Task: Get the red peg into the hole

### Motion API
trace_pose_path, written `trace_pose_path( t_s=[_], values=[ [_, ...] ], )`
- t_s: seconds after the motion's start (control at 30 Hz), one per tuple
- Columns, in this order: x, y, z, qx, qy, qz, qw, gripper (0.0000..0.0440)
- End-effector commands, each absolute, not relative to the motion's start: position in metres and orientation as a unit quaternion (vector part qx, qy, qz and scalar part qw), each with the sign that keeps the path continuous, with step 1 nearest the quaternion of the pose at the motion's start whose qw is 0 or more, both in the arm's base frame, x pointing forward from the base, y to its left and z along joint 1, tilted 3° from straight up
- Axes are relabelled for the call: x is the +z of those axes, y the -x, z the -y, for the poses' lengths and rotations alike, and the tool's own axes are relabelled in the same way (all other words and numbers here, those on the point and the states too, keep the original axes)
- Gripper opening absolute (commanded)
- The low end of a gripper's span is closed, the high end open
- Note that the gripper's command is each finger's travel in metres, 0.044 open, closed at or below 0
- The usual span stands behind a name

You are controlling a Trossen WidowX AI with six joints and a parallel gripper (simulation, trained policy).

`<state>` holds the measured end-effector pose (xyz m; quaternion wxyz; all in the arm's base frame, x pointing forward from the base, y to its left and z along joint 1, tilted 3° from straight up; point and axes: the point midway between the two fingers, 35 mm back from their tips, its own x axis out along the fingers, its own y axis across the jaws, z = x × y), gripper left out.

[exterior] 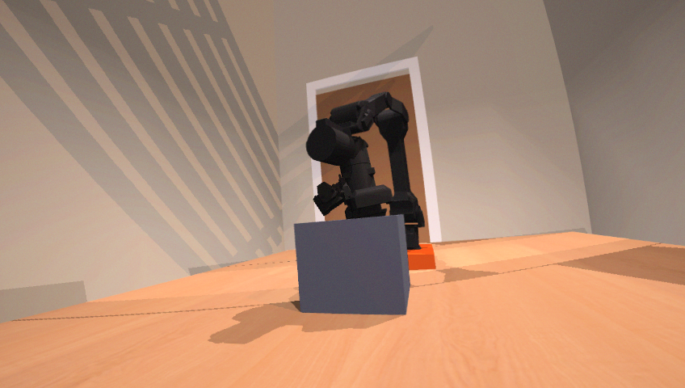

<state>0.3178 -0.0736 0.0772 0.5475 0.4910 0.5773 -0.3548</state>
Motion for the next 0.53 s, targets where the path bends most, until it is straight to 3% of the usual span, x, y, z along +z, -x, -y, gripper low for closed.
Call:
trace_pose_path(
  t_s=[0.0,0.5],
  values=[
    [0.072,-0.316,0.067,-0.352,-0.497,-0.586,0.534,0.0076],
    [0.069,-0.307,0.053,-0.357,-0.501,-0.605,0.505,0.0087]
  ],
)
